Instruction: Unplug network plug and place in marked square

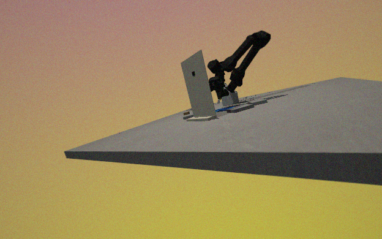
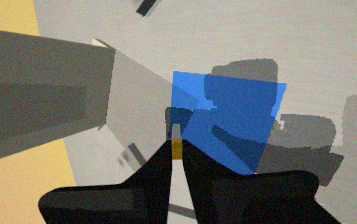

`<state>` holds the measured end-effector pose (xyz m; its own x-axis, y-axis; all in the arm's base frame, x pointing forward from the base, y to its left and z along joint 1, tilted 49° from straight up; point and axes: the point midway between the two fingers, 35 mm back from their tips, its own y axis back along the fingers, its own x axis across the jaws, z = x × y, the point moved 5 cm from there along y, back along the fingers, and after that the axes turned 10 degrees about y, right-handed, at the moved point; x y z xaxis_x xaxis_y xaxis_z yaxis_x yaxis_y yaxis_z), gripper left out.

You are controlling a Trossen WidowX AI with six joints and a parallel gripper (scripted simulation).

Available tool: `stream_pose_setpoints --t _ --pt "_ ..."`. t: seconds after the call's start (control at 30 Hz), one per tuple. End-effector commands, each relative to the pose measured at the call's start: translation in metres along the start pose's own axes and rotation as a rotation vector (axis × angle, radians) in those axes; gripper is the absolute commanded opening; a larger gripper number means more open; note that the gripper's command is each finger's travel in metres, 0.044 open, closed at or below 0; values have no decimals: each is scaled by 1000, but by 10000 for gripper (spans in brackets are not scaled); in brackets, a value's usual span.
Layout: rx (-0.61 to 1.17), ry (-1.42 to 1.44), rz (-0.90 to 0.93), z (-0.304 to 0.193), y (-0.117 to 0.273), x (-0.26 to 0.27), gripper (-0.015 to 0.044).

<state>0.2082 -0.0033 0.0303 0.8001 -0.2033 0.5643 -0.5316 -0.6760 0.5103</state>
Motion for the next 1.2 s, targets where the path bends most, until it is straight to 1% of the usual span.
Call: stream_pose_setpoints --t 0.0,1.17 --pt "-3 -17 -10 1 -4 -6 0" --pt "-2 -17 -7 -4 -24 -21 0"
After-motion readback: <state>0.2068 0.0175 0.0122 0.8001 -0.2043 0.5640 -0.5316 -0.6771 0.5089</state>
